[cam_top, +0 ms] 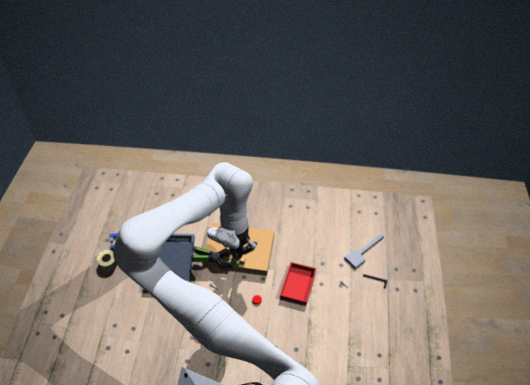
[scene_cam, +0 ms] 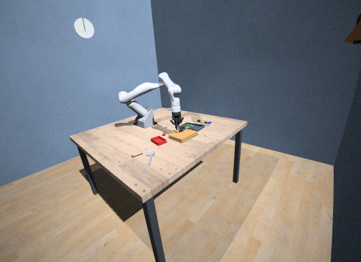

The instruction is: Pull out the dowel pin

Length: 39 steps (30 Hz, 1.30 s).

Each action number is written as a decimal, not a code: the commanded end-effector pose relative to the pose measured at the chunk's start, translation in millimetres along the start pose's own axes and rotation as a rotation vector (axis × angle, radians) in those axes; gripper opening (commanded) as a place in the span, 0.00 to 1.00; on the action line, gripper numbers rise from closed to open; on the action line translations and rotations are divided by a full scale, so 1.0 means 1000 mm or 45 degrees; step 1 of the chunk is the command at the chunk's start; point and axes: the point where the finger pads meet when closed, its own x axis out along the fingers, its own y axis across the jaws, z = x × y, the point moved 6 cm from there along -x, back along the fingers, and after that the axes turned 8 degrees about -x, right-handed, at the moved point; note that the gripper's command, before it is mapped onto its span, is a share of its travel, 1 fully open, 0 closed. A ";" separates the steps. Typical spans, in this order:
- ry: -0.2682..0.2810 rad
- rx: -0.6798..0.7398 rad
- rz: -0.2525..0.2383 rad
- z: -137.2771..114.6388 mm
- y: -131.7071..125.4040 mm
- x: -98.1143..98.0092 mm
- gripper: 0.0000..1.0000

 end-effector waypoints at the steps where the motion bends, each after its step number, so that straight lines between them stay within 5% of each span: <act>1: -0.003 0.021 0.001 0.000 0.000 -0.002 0.10; 39: -0.003 0.293 0.002 0.000 0.000 -0.002 0.10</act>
